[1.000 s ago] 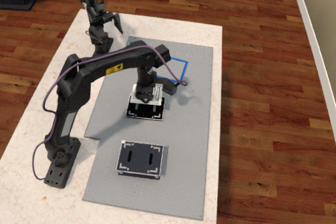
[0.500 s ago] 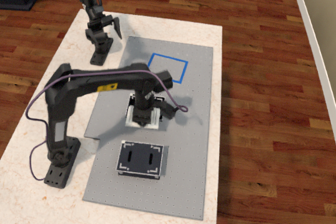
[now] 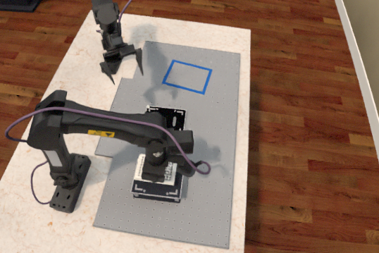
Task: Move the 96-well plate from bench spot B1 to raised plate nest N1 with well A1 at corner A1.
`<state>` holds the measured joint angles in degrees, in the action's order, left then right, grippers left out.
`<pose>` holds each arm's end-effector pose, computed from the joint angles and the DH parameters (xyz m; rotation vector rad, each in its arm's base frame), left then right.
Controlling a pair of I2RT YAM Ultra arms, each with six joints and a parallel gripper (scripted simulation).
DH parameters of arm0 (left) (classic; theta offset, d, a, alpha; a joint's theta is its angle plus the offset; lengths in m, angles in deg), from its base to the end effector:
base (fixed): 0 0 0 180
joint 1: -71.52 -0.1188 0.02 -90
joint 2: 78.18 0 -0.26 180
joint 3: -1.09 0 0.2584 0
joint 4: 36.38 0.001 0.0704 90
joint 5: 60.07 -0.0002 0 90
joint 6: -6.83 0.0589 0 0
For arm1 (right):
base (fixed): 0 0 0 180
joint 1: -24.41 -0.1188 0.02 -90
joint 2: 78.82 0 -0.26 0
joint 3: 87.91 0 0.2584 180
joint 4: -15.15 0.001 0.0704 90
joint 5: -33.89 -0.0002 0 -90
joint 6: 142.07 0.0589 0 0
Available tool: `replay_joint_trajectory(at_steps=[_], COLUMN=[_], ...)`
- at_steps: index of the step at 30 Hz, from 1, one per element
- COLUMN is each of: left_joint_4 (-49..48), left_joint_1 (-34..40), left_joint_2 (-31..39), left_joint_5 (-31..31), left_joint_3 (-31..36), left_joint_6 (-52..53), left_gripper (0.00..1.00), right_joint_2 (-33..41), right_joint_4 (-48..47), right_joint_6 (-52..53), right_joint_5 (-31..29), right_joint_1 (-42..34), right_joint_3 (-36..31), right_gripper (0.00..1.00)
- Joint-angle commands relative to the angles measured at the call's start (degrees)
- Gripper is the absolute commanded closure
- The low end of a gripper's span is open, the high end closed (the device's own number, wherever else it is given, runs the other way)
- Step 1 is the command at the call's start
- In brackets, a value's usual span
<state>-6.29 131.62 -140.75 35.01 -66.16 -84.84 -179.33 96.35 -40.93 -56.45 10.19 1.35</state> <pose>0.1421 -0.2347 0.3151 0.9563 1.8286 -0.5907 0.3053 0.0780 0.1949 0.0835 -3.1000 0.0235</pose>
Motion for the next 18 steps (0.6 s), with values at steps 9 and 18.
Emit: replay_joint_trajectory(at_steps=[9,18], left_joint_4=[-3.99,-3.78], left_joint_1=[-1.06,-1.05], left_joint_2=[-5.94,-5.41], left_joint_5=[-1.86,-1.85], left_joint_3=[-4.07,-4.07], left_joint_6=[0.66,0.66], left_gripper=[0.0,0.0], right_joint_2=[1.49,1.36], right_joint_4=[-0.39,0.99], right_joint_6=[-3.84,-4.29], right_joint_5=[-0.23,-0.28], right_joint_1=[3.22,3.29], right_joint_3=[1.48,1.97], right_gripper=[0.2,0.2])
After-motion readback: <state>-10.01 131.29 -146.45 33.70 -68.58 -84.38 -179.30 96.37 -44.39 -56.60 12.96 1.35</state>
